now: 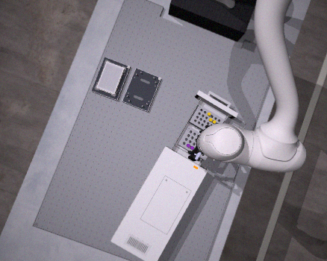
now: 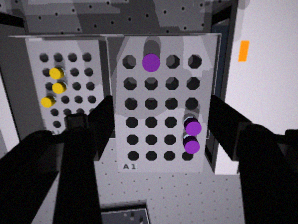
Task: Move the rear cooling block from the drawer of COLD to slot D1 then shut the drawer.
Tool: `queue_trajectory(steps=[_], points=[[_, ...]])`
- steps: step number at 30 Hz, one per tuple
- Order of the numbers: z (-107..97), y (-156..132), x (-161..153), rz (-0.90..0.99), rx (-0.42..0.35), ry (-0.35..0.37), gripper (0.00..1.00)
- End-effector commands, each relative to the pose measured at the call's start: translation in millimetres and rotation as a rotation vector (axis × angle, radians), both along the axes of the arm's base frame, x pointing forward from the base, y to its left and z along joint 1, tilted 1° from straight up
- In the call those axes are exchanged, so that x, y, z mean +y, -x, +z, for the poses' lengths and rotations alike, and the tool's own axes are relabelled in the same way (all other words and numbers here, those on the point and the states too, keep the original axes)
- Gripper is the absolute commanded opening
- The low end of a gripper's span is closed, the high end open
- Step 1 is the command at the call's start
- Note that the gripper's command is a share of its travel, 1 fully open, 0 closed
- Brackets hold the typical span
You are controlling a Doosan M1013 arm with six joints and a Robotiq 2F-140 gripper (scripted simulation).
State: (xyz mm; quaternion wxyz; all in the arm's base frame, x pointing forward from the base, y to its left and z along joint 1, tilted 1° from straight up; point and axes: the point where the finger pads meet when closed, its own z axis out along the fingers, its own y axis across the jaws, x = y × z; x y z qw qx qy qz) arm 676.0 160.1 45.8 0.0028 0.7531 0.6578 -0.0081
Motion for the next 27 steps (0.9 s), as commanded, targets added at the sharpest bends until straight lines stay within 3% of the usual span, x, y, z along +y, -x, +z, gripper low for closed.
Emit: queue_trajectory(steps=[1,27], points=[[10.9,-3.1,1.0,0.0,-0.006,-0.004,0.1],[38.9,-3.1,1.6,0.001,-0.006,-0.004,0.1]])
